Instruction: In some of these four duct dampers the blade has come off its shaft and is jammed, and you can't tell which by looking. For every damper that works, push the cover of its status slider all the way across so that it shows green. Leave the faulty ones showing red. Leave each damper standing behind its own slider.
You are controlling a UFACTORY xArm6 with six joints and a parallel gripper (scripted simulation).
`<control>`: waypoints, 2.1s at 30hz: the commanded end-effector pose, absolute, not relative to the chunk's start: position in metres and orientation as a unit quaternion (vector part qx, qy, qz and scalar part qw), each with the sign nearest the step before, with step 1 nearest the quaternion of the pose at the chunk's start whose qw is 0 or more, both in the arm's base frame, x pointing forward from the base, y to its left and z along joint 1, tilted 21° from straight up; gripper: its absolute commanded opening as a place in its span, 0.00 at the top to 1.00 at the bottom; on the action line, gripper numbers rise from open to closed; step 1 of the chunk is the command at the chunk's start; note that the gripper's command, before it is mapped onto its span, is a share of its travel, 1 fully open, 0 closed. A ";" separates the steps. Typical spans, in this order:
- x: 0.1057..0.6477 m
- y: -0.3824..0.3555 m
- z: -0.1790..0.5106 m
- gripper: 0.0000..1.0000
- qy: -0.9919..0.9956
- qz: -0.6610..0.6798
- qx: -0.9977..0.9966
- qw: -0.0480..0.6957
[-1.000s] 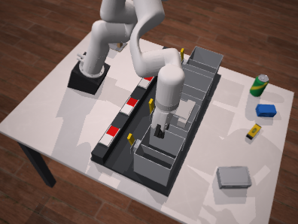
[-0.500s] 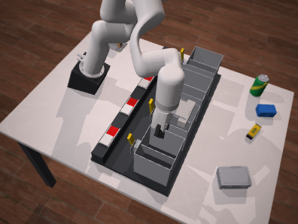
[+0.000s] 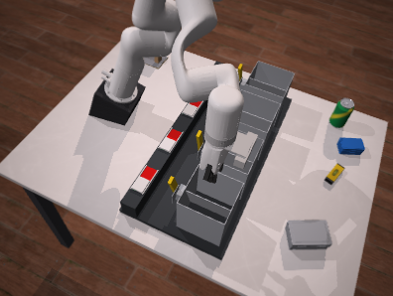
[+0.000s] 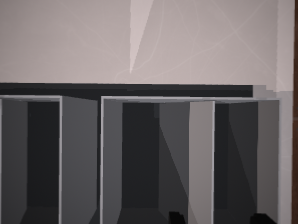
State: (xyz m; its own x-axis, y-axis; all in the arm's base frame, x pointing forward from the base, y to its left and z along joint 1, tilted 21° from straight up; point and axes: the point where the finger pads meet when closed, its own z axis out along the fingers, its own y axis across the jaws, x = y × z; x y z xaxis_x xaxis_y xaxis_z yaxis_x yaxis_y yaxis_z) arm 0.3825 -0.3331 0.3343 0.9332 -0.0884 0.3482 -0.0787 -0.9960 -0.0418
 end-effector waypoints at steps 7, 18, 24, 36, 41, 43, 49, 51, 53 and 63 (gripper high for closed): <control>0.383 -0.334 0.336 0.61 0.042 -0.179 -0.983 0.012; 0.383 -0.334 0.336 0.61 0.042 -0.179 -0.983 0.012; 0.383 -0.334 0.336 0.61 0.042 -0.179 -0.983 0.012; 0.383 -0.334 0.336 0.61 0.042 -0.179 -0.983 0.012; 0.383 -0.334 0.336 0.61 0.042 -0.179 -0.983 0.012; 0.383 -0.334 0.336 0.61 0.042 -0.179 -0.983 0.012; 0.383 -0.334 0.336 0.61 0.042 -0.179 -0.983 0.012; 0.383 -0.334 0.336 0.61 0.042 -0.179 -0.983 0.012; 0.383 -0.334 0.336 0.61 0.042 -0.179 -0.983 0.012; 0.378 -0.336 0.333 0.61 0.041 -0.179 -0.983 0.019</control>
